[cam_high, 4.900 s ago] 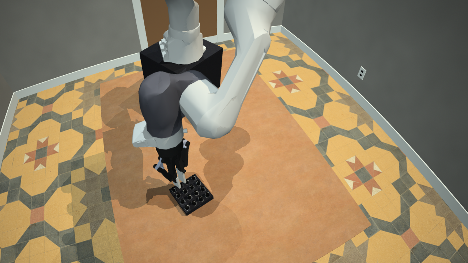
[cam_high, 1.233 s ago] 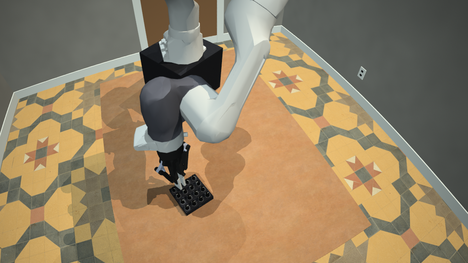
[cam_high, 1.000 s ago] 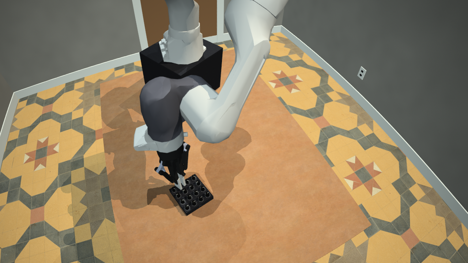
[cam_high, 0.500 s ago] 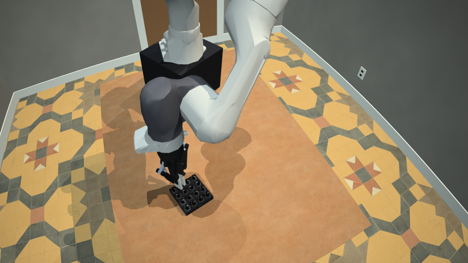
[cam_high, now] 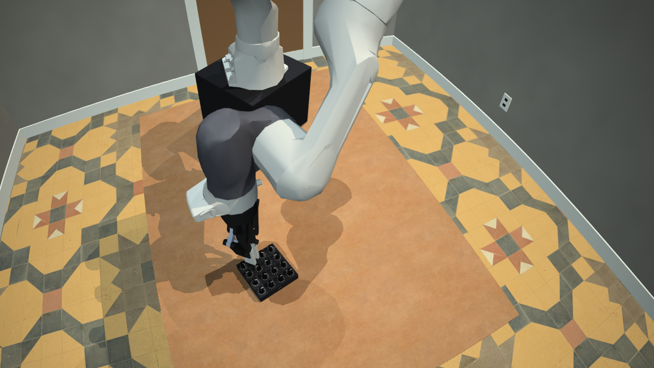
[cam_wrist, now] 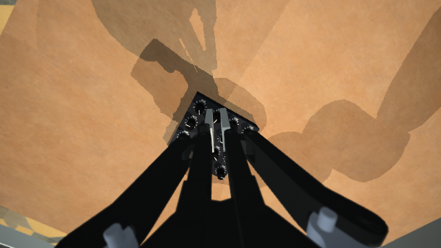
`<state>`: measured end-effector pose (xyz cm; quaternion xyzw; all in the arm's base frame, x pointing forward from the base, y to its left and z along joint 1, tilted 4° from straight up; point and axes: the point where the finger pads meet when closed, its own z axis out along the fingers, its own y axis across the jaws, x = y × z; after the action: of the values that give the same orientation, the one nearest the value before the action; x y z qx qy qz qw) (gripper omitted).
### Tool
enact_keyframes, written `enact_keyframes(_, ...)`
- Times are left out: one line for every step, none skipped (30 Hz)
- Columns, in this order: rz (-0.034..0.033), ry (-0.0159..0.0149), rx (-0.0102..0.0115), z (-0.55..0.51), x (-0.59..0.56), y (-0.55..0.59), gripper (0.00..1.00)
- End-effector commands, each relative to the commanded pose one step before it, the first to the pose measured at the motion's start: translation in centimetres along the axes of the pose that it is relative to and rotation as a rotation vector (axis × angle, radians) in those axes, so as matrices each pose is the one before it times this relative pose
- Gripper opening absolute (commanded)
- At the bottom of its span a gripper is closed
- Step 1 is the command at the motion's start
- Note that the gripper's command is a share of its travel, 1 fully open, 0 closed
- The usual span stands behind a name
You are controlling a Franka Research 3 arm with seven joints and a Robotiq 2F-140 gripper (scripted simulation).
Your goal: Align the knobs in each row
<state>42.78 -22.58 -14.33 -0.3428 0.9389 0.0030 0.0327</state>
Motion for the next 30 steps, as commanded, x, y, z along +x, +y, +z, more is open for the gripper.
enact_keyframes(-0.14375,-0.00687,0.00732,0.078,0.07,-0.027,0.05)
enact_keyframes(-0.02545,0.0,0.0,0.0,0.0,0.0,0.05)
enact_keyframes(-0.01425,0.0,0.0,0.0,0.0,0.0,0.05)
enact_keyframes(-0.01439,0.0,0.0,0.0,0.0,0.0,0.05)
enact_keyframes(-0.01436,0.0,0.0,0.0,0.0,0.0,0.05)
enact_keyframes(-0.01435,0.0,0.0,0.0,0.0,0.0,0.05)
enact_keyframes(-0.01434,0.0,0.0,0.0,0.0,0.0,0.05)
enact_keyframes(-0.01433,0.0,0.0,0.0,0.0,0.0,0.05)
enact_keyframes(-0.01432,0.0,0.0,0.0,0.0,0.0,0.05)
enact_keyframes(-0.01432,0.0,0.0,0.0,0.0,0.0,0.05)
enact_keyframes(-0.01431,0.0,0.0,0.0,0.0,0.0,0.05)
enact_keyframes(-0.01431,0.0,0.0,0.0,0.0,0.0,0.05)
enact_keyframes(-0.0143,0.0,0.0,0.0,0.0,0.0,0.05)
enact_keyframes(-0.0143,0.0,0.0,0.0,0.0,0.0,0.05)
enact_keyframes(-0.0143,0.0,0.0,0.0,0.0,0.0,0.05)
enact_keyframes(0.0,0.0,0.0,0.0,0.0,0.0,0.05)
enact_keyframes(0.0,0.0,0.0,0.0,0.0,0.0,0.05)
enact_keyframes(-0.0256,0.0,0.0,0.0,0.0,0.0,0.05)
enact_keyframes(-0.02504,0.0,0.0,0.0,0.0,0.0,0.05)
enact_keyframes(-0.01551,0.0,0.0,0.0,0.0,0.0,0.05)
enact_keyframes(-0.01429,0.0,0.0,0.0,0.0,0.0,0.05)
enact_keyframes(-0.0143,0.0,0.0,0.0,0.0,0.0,0.05)
enact_keyframes(-0.01429,0.0,0.0,0.0,0.0,0.0,0.05)
enact_keyframes(-0.01429,0.0,0.0,0.0,0.0,0.0,0.05)
enact_keyframes(-0.01429,0.0,0.0,0.0,0.0,0.0,0.05)
enact_keyframes(-0.01429,0.0,0.0,0.0,0.0,0.0,0.05)
enact_keyframes(-0.01429,0.0,0.0,0.0,0.0,0.0,0.05)
enact_keyframes(-0.01429,0.0,0.0,0.0,0.0,0.0,0.05)
enact_keyframes(-0.01429,0.0,0.0,0.0,0.0,0.0,0.05)
enact_keyframes(-0.01429,0.0,0.0,0.0,0.0,0.0,0.05)
